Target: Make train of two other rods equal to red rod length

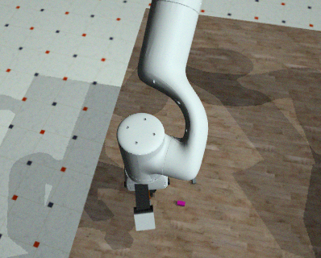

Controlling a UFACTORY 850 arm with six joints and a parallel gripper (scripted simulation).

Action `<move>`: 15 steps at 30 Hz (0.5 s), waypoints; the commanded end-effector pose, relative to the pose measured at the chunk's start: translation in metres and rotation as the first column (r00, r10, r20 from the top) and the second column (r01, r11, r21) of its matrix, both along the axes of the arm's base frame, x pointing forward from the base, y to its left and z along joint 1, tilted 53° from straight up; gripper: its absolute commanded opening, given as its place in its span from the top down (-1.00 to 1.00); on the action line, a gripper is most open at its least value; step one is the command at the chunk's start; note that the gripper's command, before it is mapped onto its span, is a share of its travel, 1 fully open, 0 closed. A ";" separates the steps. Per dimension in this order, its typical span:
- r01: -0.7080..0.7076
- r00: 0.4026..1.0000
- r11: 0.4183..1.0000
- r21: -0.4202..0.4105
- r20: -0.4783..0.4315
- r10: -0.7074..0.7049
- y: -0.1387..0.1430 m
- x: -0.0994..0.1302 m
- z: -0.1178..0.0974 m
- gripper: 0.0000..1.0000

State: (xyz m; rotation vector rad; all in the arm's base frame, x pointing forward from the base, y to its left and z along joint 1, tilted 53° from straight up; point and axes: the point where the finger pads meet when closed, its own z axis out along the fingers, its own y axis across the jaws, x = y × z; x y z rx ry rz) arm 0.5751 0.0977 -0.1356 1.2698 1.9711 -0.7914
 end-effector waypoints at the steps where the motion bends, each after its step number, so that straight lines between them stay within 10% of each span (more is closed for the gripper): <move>1: -0.001 1.000 1.000 0.001 0.001 0.001 0.000 0.001 -0.001 0.92; 15: -0.001 1.000 1.000 0.001 0.001 0.001 -0.007 0.003 -0.006 0.92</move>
